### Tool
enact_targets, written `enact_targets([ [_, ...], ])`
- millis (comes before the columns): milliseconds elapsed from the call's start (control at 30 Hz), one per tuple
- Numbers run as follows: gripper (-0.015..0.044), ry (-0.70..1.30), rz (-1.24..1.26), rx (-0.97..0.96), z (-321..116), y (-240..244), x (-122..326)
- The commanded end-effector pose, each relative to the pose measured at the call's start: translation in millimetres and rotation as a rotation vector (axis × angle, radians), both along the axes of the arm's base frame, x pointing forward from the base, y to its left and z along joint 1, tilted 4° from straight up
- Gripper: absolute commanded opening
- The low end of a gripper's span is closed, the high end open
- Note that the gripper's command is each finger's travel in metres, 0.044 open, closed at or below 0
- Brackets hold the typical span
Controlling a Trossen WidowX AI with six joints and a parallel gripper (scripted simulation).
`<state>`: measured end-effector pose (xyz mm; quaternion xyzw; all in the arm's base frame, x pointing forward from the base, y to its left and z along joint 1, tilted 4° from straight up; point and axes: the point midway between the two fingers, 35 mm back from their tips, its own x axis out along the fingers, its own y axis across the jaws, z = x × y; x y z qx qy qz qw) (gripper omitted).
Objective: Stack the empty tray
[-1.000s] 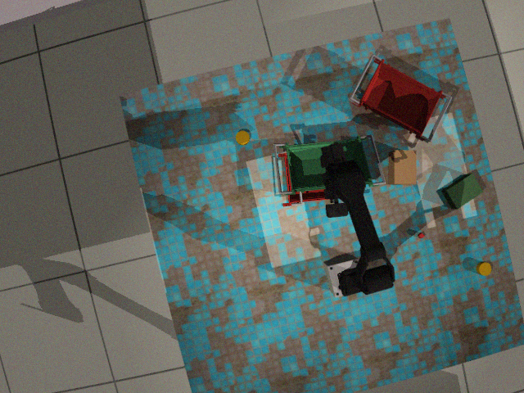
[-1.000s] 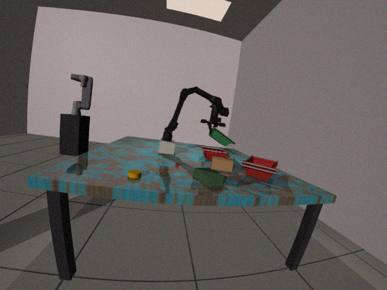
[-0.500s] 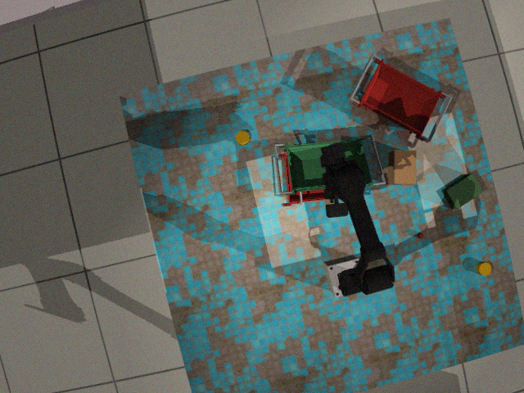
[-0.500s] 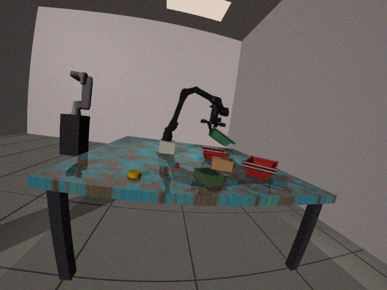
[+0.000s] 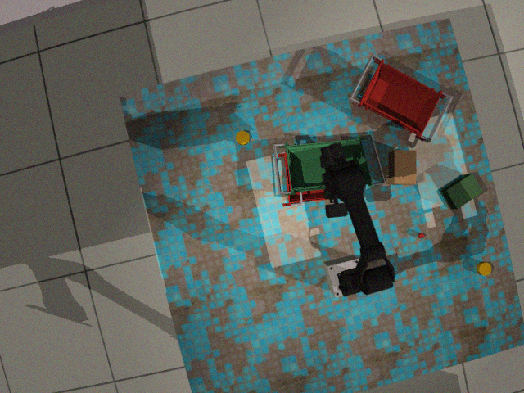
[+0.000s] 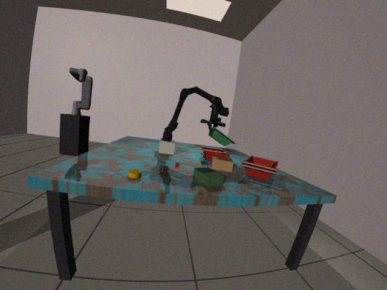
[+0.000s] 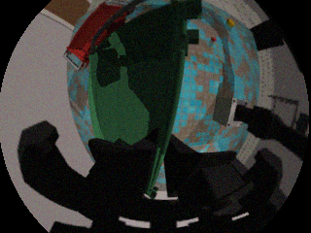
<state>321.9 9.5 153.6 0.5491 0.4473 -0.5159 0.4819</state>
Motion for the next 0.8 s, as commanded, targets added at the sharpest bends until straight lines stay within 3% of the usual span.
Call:
enact_targets([
  [0,0.0000,-0.025,-0.003,0.003,7,0,0],
  [767,0.0000,-0.026,-0.003,0.003,-24,0,4],
])
